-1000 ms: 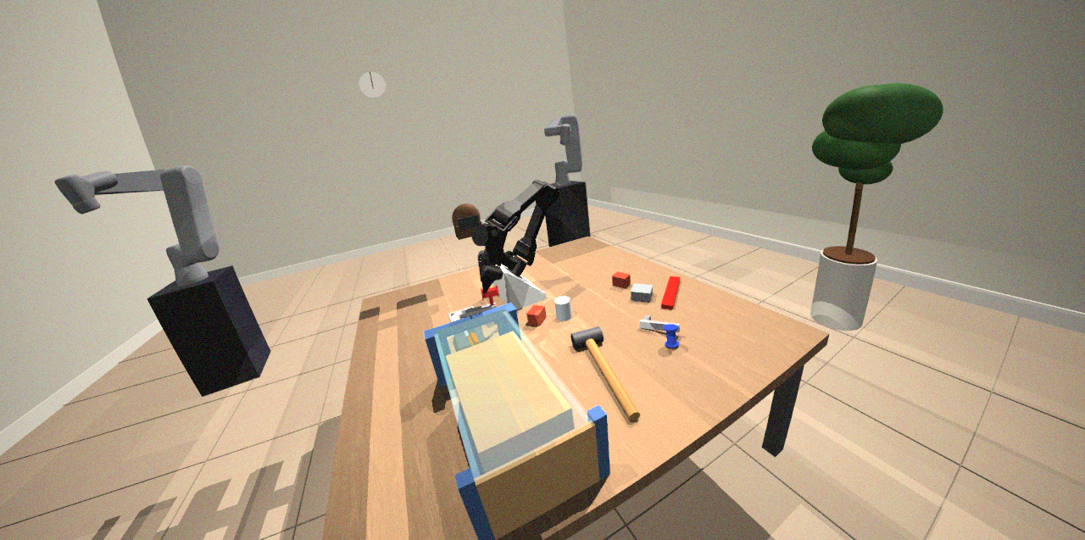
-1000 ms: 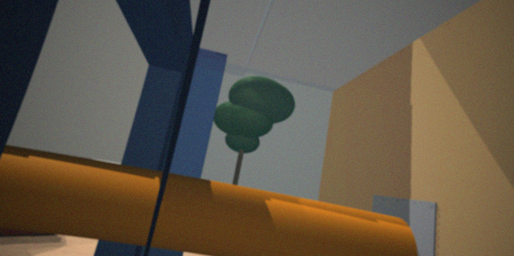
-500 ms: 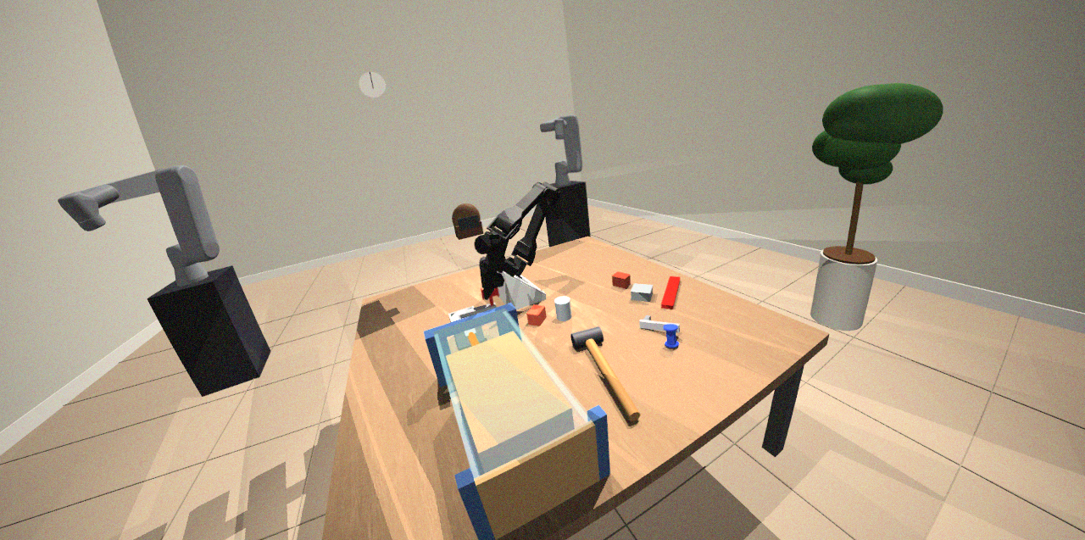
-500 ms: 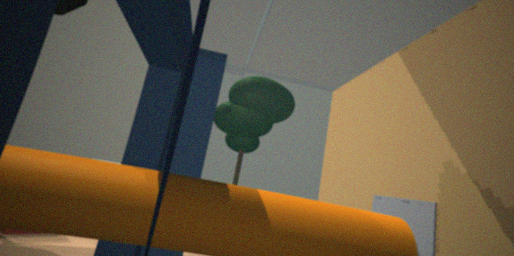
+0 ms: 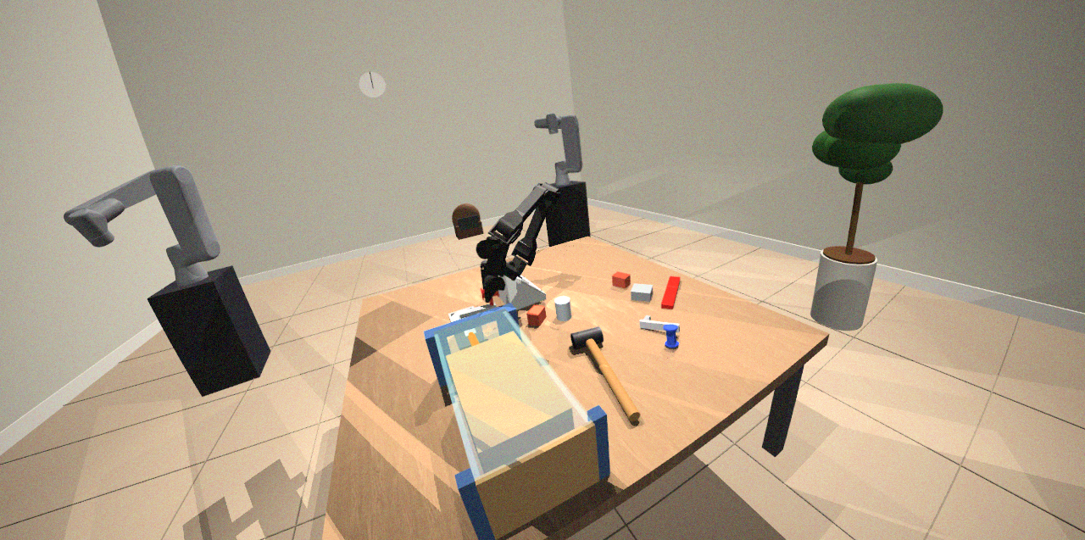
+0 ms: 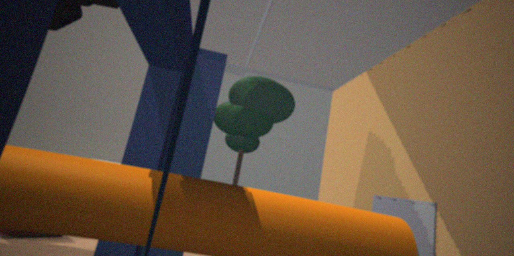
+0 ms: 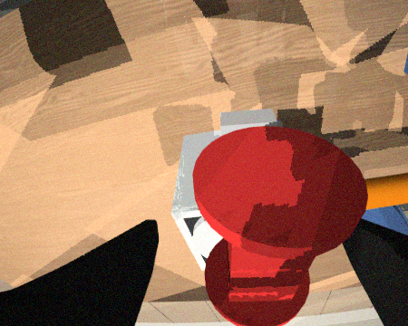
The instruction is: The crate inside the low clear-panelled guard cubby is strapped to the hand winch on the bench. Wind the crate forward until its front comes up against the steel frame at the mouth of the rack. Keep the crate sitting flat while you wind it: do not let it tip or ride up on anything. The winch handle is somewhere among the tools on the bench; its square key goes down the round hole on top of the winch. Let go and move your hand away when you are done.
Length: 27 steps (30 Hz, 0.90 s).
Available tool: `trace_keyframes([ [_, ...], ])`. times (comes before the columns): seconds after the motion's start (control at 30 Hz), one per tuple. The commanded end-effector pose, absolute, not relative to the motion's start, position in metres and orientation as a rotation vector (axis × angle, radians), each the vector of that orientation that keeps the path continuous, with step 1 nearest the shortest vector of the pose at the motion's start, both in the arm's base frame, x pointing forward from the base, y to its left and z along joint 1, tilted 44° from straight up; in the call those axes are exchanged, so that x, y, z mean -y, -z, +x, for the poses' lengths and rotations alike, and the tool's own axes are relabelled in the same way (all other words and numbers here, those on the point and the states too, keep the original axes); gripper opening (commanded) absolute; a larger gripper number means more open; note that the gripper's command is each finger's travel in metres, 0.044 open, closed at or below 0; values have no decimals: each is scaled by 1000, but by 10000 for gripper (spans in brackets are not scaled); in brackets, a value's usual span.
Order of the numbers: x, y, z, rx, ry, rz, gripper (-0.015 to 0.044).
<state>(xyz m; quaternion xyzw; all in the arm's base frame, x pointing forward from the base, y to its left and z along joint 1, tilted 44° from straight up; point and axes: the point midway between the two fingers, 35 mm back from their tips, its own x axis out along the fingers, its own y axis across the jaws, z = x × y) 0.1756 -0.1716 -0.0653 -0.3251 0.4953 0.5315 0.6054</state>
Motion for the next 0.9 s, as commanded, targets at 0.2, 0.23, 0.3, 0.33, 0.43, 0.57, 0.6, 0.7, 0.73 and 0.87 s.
trace_keyframes([
  [0.2, 172, 65, 176, -1146, -1229, -752, 125],
  [0.23, 172, 65, 176, -1146, -1229, -752, 99],
  [0.3, 172, 65, 176, -1146, -1229, -752, 46],
  [0.33, 172, 65, 176, -1146, -1229, -752, 40],
  [0.43, 172, 65, 176, -1146, -1229, -752, 20],
  [0.57, 172, 65, 176, -1146, -1229, -752, 0],
  [0.6, 172, 65, 176, -1146, -1229, -752, 0],
  [0.7, 169, 68, 176, -1141, -1226, -748, 0],
  [0.73, 169, 68, 176, -1141, -1226, -748, 0],
  [0.87, 169, 68, 176, -1141, -1226, -748, 0],
])
